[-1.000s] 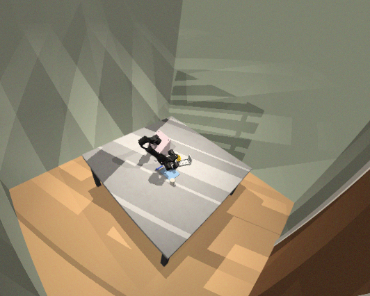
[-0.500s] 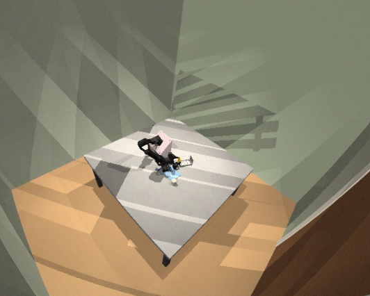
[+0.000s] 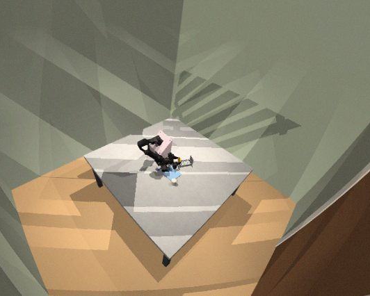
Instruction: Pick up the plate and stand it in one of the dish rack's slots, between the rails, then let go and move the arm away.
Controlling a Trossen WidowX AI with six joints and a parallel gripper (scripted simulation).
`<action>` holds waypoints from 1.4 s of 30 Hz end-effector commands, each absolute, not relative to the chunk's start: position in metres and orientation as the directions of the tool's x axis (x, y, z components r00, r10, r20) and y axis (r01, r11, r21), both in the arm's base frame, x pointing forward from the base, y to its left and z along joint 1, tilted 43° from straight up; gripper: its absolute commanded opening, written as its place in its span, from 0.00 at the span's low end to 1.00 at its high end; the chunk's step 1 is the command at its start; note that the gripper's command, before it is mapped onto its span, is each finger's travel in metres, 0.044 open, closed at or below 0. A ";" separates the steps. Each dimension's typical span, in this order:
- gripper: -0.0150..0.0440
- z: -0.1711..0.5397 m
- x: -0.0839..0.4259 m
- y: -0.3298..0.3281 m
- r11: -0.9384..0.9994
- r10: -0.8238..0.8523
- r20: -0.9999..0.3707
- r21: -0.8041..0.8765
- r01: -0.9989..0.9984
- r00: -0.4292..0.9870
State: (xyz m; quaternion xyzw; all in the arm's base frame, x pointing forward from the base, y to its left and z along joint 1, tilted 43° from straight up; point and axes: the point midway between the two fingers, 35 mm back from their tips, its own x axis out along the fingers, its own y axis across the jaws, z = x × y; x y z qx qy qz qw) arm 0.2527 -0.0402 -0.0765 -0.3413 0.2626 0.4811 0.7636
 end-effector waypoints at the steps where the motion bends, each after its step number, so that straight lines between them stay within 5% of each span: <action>1: 0.25 -0.083 0.255 -0.032 0.307 0.560 -0.729 -0.258 -0.916 0.393; 42: 0.25 -0.118 0.267 -0.023 0.298 0.557 -0.724 -0.283 -0.912 0.407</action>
